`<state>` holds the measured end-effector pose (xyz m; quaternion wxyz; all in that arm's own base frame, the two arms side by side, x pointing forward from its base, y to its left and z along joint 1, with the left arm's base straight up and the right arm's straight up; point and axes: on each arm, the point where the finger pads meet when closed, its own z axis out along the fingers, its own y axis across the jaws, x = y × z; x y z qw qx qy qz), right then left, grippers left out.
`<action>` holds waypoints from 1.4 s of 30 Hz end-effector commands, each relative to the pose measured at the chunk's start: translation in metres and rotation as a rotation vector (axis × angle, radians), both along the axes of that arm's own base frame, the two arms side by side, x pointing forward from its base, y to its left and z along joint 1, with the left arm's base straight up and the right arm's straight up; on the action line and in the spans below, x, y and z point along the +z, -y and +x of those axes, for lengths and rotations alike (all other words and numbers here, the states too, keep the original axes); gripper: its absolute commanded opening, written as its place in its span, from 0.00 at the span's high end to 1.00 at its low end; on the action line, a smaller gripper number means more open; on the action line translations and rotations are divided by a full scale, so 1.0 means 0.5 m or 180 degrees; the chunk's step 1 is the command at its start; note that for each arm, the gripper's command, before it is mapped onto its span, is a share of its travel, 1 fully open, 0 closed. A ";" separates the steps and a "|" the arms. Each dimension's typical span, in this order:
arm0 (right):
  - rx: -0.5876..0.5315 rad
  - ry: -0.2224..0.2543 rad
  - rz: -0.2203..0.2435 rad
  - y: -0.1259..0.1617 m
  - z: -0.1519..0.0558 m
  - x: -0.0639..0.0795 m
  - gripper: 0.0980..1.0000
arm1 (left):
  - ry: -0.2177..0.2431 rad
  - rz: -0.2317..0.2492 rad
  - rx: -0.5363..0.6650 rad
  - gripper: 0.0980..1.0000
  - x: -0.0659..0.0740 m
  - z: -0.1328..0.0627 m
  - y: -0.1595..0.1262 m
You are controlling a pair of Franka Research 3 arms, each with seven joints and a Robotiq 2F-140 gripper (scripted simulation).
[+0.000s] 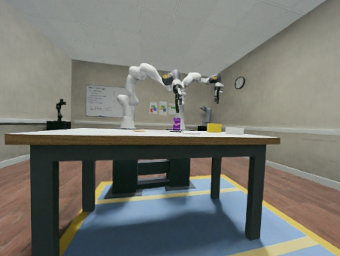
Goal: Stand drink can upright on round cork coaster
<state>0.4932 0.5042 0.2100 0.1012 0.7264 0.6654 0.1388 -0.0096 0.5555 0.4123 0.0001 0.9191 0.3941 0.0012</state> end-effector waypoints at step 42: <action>-0.0768 -0.1105 0.0010 0.030 -0.015 -0.026 0.00 | -0.0008 -0.0002 -0.0012 0.00 0.001 -0.004 0.002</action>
